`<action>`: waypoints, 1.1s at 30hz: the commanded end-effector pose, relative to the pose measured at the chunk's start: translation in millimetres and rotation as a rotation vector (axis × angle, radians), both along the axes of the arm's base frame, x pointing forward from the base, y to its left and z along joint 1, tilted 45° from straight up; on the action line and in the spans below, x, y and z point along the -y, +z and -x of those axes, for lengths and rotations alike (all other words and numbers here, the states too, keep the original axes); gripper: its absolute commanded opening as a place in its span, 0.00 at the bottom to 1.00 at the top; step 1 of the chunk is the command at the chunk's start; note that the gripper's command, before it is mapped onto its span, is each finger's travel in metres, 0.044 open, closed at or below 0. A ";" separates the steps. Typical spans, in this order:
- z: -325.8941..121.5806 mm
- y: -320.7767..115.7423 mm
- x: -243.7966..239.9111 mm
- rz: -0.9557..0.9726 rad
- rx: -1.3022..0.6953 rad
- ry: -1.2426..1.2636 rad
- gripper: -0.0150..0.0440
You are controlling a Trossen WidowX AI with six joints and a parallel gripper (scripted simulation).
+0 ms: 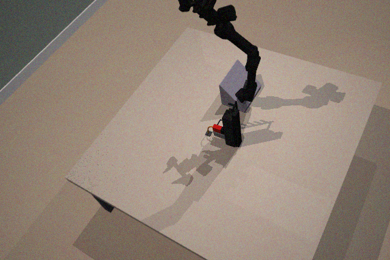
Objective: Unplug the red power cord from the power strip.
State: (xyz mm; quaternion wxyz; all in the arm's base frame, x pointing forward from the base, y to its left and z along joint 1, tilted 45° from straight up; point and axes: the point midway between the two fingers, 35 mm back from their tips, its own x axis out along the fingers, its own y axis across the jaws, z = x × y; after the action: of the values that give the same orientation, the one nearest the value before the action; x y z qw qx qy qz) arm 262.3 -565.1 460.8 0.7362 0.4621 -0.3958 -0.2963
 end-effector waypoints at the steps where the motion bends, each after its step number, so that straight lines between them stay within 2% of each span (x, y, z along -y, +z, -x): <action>1: -1.7 -2.2 -0.1 -0.006 -0.005 0.003 0.89; 9: -73.1 -104.4 -23.2 -0.251 -0.235 0.156 0.53; 15: -118.0 -188.2 -66.8 -0.437 -0.428 0.302 0.53; 22: -149.2 -279.5 -141.2 -0.643 -0.657 0.493 0.53; 33: -143.8 -393.8 -292.3 -0.963 -1.018 0.825 0.53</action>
State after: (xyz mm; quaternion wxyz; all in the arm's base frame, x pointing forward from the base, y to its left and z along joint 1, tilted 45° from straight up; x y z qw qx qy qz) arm 413.3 -304.8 85.0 0.6190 0.6456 0.3079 -0.3245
